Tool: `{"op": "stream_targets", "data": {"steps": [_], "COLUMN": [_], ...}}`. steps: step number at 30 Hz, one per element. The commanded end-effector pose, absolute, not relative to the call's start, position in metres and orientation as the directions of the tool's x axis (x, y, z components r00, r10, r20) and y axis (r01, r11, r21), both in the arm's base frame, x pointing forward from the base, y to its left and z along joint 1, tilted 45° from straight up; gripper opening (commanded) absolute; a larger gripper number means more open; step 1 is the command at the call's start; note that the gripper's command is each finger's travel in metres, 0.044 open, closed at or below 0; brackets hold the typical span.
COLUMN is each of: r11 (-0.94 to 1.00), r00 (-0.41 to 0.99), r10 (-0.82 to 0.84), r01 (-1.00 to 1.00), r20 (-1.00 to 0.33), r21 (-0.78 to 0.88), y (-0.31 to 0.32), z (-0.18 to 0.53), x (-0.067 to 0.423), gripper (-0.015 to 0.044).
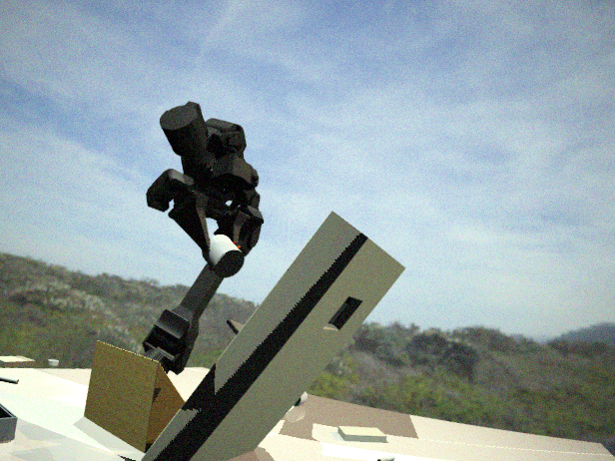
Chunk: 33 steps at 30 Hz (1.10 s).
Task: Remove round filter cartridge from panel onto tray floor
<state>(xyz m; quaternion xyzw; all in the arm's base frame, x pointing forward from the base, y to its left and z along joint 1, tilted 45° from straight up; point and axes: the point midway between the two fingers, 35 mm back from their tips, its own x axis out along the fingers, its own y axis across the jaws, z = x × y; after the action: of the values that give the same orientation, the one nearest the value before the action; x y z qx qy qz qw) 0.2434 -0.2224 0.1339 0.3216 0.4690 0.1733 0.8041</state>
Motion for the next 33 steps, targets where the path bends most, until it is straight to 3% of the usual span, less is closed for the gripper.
{"op": "stream_targets", "data": {"steps": [1, 10, 21, 33], "r11": [0.722, 0.646, 0.427, 0.354], "r00": [0.47, 0.373, 0.226, 0.18], "r10": [0.544, 0.442, 0.302, 0.27], "r01": [0.159, 0.499, 0.836, 0.895], "r20": [-0.695, -0.816, -0.926, -0.946], "r21": [0.673, 0.577, 0.343, 0.271], "y": [-0.237, -0.271, -0.31, -0.315], "z": [0.112, 0.06, 0.003, -0.017], "x": [0.231, 0.199, 0.152, 0.13], "gripper": [0.0, 0.0, 0.0, 0.0]}}
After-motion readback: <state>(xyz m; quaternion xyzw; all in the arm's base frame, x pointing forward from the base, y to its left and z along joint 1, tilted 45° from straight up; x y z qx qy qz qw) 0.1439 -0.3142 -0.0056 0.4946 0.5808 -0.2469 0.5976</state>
